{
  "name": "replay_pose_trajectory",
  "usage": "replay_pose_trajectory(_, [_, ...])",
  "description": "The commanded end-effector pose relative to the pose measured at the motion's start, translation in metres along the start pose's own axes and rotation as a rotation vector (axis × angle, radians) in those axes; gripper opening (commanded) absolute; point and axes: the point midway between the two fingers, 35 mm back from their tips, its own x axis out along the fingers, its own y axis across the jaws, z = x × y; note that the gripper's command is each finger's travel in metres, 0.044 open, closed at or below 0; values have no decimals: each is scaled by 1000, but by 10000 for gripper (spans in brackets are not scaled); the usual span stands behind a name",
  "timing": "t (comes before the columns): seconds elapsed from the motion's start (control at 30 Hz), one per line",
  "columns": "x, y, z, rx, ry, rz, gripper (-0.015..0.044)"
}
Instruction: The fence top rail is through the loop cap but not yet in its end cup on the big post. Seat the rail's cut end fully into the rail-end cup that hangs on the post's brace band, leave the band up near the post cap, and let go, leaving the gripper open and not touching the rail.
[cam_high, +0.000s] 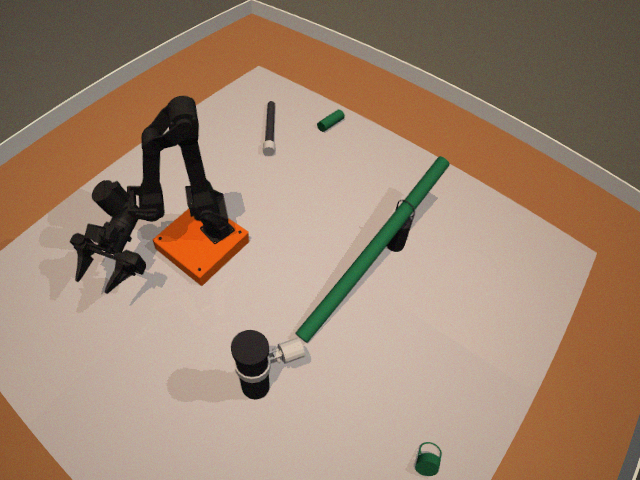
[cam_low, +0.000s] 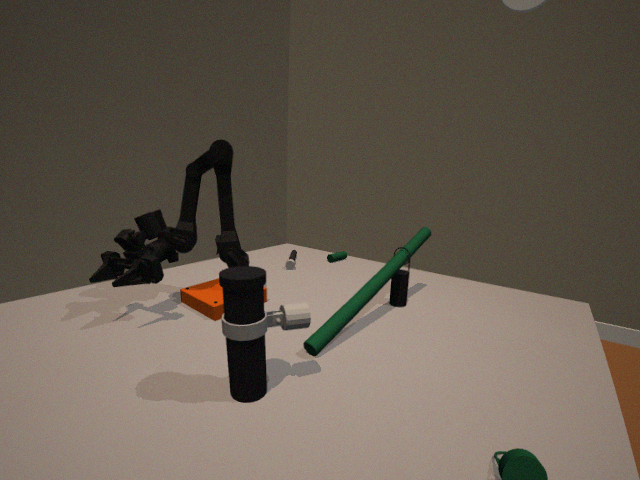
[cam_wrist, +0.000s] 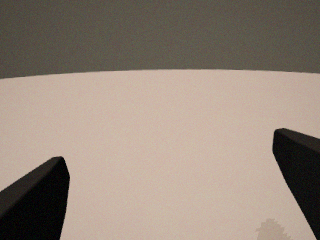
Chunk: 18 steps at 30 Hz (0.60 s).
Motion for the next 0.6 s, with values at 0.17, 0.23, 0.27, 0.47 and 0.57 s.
replay_pose_trajectory(0.17, [27,8,18,-62,17,35,440])
replay_pose_trajectory(0.23, [45,18,31,-101,28,62,440])
replay_pose_trajectory(0.27, [53,24,37,-116,33,75,440])
replay_pose_trajectory(0.47, [87,66,60,-145,74,175,440])
replay_pose_trajectory(0.57, [101,93,70,-156,98,229,440])
